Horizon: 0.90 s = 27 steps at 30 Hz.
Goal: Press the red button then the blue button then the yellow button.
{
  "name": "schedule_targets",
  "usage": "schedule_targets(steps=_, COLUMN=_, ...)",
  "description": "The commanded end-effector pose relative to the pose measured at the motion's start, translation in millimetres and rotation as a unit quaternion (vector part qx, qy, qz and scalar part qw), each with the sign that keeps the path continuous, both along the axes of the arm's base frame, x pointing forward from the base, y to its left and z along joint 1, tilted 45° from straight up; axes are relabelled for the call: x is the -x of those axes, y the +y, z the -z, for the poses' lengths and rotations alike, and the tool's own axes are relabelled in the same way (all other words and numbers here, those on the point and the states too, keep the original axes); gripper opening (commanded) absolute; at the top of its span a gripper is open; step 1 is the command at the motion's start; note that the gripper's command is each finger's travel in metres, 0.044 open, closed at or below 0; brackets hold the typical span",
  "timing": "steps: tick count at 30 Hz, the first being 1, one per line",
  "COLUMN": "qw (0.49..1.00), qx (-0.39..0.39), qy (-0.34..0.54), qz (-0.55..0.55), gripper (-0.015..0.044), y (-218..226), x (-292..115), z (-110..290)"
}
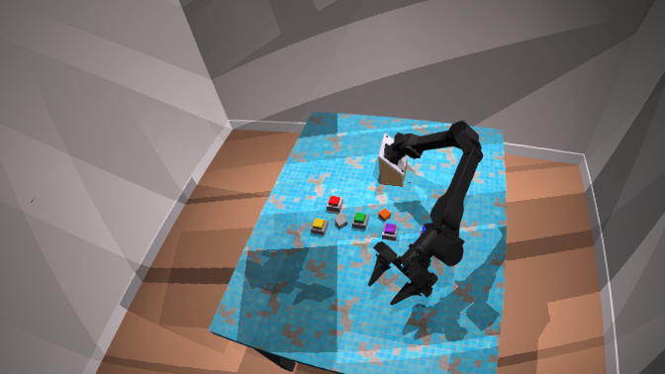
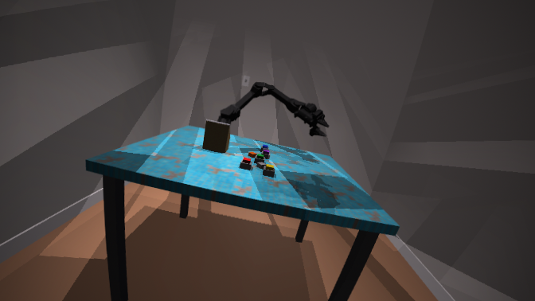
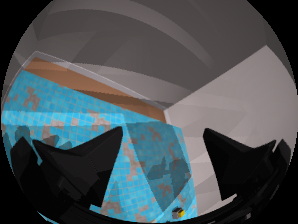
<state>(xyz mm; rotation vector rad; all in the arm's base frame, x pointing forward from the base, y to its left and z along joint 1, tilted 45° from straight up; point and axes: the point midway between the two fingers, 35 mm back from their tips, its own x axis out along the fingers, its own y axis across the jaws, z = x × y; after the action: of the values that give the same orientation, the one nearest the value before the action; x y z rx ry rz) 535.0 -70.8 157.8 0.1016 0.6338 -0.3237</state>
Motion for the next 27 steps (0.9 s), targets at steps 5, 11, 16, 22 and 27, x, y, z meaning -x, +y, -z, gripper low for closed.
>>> schedule_targets(steps=5, qw=0.982, qx=0.009, qy=0.185, qz=-0.033, gripper=0.04, y=-80, x=59, z=100)
schedule_targets(steps=11, qw=0.951, qx=-0.031, qy=0.299, qz=-0.07, gripper=0.04, y=-124, x=125, z=160)
schedule_targets(steps=16, qw=0.916, qx=-0.099, qy=0.372, qz=-0.112, gripper=0.04, y=-146, x=192, z=202)
schedule_targets(steps=22, qw=0.872, qx=-0.21, qy=0.409, qz=-0.168, gripper=0.04, y=-149, x=274, z=237)
schedule_targets(steps=27, qw=0.839, qx=-0.312, qy=0.393, qz=-0.211, gripper=0.04, y=-136, x=332, z=251)
